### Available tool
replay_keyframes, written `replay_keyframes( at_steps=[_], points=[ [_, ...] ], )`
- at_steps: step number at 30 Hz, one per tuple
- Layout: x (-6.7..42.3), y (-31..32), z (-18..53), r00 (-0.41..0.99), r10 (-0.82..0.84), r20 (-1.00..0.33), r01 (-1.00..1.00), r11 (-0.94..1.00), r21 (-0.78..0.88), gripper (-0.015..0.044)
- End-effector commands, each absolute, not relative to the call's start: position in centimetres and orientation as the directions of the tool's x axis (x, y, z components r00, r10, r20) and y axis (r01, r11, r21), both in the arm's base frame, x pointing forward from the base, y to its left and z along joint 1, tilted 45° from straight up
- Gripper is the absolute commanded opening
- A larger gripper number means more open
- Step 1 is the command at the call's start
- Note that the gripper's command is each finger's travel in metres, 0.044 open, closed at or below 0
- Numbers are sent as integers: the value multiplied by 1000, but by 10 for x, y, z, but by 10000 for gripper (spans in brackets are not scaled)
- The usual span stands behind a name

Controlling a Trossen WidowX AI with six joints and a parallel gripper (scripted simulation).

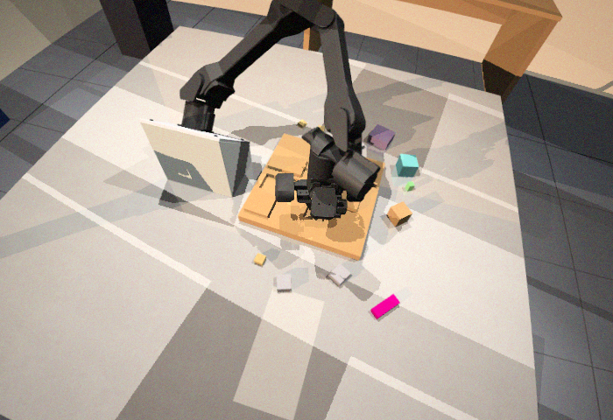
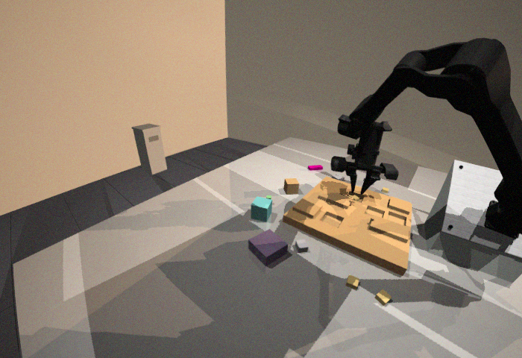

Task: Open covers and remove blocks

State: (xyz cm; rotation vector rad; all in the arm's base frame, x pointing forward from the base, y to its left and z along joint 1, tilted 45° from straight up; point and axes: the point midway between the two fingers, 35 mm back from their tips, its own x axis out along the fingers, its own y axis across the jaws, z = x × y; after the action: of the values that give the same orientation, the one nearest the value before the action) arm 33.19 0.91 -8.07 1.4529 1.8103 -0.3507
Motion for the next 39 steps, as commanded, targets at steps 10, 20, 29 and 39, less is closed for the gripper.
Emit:
replay_keyframes(
  at_steps=[10,20,29,39],
  points=[
    [336,-15,-56,-46,700,-713,997,-15,-79,144],
    [335,-24,-47,-46,700,-713,966,-152,-211,144],
    [335,-17,-54,-46,700,-713,966,-152,-211,144],
    [334,1,-71,-46,701,-712,966,-152,-211,144]
  ],
)
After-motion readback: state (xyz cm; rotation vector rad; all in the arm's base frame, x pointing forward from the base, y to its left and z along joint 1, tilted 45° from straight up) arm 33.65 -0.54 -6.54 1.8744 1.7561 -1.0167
